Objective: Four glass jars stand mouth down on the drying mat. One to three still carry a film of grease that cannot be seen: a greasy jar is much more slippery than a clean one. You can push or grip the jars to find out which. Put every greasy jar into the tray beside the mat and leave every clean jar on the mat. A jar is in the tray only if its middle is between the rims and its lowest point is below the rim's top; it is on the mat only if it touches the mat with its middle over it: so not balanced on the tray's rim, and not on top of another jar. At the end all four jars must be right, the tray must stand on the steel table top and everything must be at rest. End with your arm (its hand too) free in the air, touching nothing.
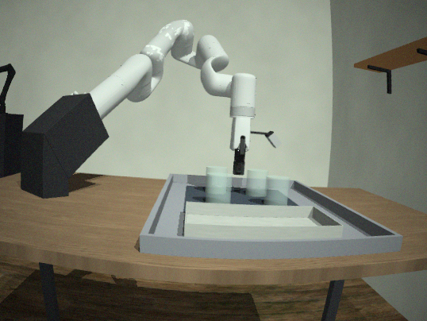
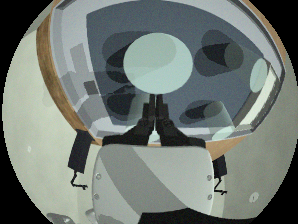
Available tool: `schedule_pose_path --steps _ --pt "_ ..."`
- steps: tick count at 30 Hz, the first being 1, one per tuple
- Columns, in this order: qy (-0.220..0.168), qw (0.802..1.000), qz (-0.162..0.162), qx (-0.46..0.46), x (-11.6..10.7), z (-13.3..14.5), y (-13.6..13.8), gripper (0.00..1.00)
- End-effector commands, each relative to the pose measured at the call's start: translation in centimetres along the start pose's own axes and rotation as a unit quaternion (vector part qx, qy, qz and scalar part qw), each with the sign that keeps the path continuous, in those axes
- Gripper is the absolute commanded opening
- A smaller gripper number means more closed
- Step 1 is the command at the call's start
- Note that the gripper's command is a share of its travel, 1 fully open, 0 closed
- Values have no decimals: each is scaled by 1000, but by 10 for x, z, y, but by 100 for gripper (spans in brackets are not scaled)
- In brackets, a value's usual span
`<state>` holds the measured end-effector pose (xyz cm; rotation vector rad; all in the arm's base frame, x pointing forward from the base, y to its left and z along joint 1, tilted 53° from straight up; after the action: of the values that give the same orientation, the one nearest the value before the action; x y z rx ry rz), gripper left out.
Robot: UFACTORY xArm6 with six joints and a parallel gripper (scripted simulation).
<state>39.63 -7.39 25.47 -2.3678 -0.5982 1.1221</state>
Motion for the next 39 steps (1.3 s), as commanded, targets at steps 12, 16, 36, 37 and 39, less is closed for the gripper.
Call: schedule_pose_path --steps 12,16,36,37,39 --pt "1 1000 1 0 -1 -2 0 0" --pt "1 1000 1 0 -1 -3 0 0" --pt "1 1000 1 0 -1 -5 1 0" --pt "1 1000 1 0 -1 -5 1 0" --pt "1 1000 1 0 -1 -5 1 0"
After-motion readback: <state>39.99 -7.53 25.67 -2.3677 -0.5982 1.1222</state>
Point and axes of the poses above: the point where the finger pads meet when closed, its own x axis out along the fingers, its own y axis across the jaws, z = x × y, the point moved 10 cm from there along -x, back along the fingers, and after that the axes turned 9 degrees about -x, right-handed, at the moved point
